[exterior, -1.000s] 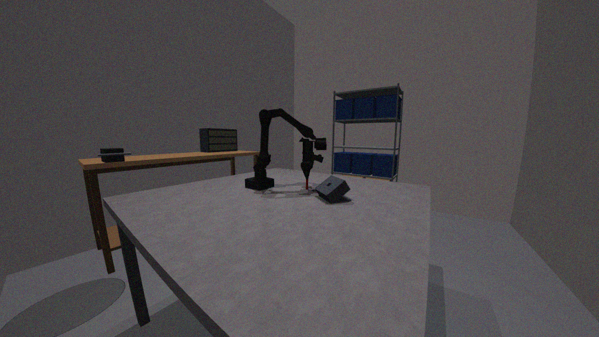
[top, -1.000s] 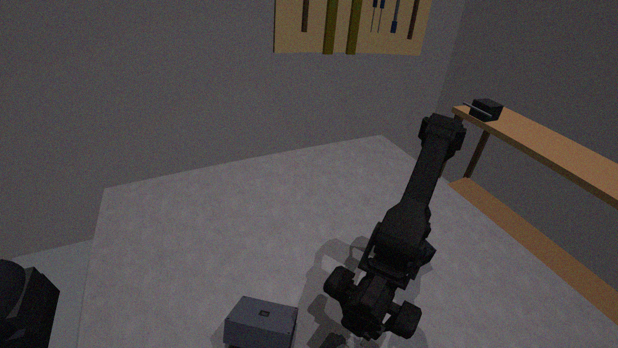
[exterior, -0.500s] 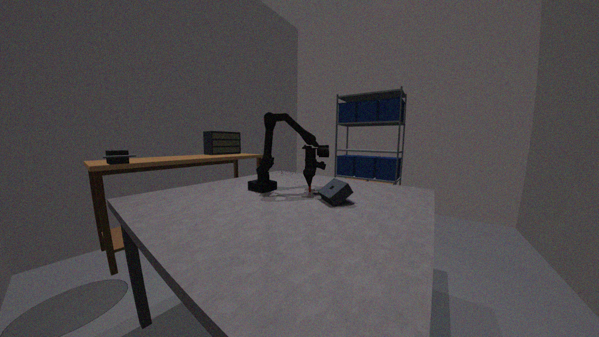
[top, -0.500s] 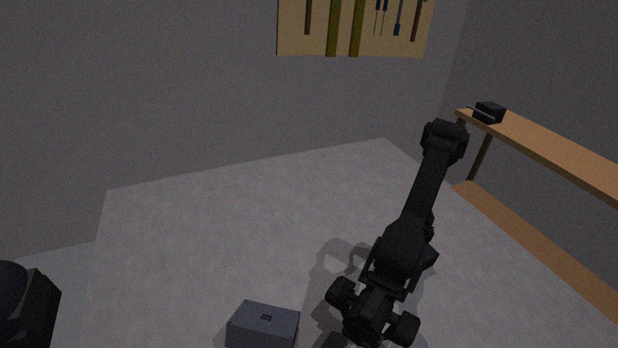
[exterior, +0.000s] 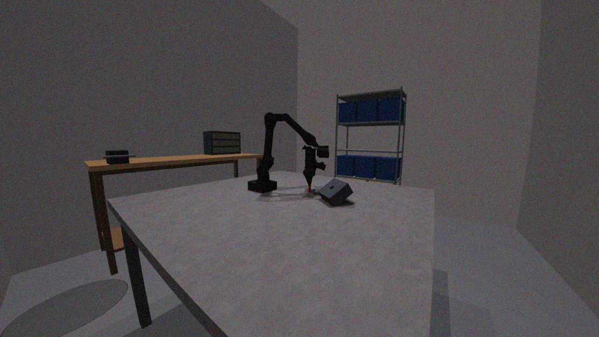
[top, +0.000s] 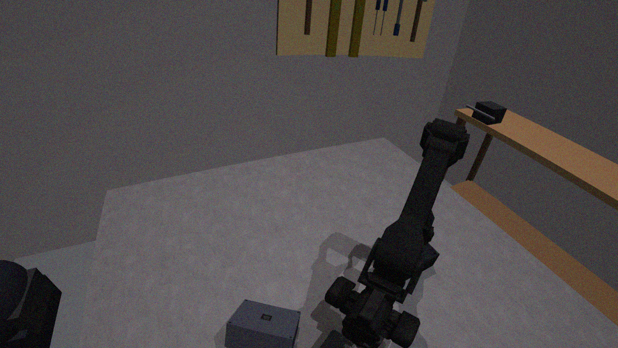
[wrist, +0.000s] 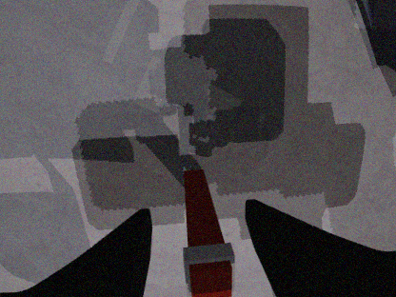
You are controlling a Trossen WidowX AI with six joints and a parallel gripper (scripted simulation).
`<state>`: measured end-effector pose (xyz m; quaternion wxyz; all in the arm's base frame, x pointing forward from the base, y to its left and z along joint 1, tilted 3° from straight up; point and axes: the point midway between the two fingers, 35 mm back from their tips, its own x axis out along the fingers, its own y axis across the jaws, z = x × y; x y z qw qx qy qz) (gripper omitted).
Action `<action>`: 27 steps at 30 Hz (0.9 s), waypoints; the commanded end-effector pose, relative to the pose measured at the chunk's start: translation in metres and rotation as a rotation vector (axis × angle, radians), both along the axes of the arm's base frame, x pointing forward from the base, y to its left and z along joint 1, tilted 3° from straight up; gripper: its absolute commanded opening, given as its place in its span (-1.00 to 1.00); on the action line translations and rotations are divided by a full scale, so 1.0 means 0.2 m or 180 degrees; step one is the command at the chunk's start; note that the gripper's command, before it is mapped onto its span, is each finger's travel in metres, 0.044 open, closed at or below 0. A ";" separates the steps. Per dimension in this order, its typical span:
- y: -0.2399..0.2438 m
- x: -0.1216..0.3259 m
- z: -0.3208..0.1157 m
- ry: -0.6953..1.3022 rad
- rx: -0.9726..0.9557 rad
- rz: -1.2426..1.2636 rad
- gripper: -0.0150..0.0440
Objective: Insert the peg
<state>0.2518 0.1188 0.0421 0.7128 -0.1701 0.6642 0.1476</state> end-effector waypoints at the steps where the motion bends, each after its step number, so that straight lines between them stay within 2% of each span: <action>1: 0.00 0.00 0.00 -0.0003 0.0006 -0.0001 -0.16; 4: 0.00 0.00 0.00 -0.0003 0.0006 -0.0001 -0.42; 7: 0.00 0.00 0.00 -0.0003 0.0006 -0.0001 -0.49; 15: 0.00 0.00 0.02 -0.0003 0.0005 0.0000 -0.49; 27: 0.01 0.00 0.25 0.0001 -0.0003 0.0012 -0.49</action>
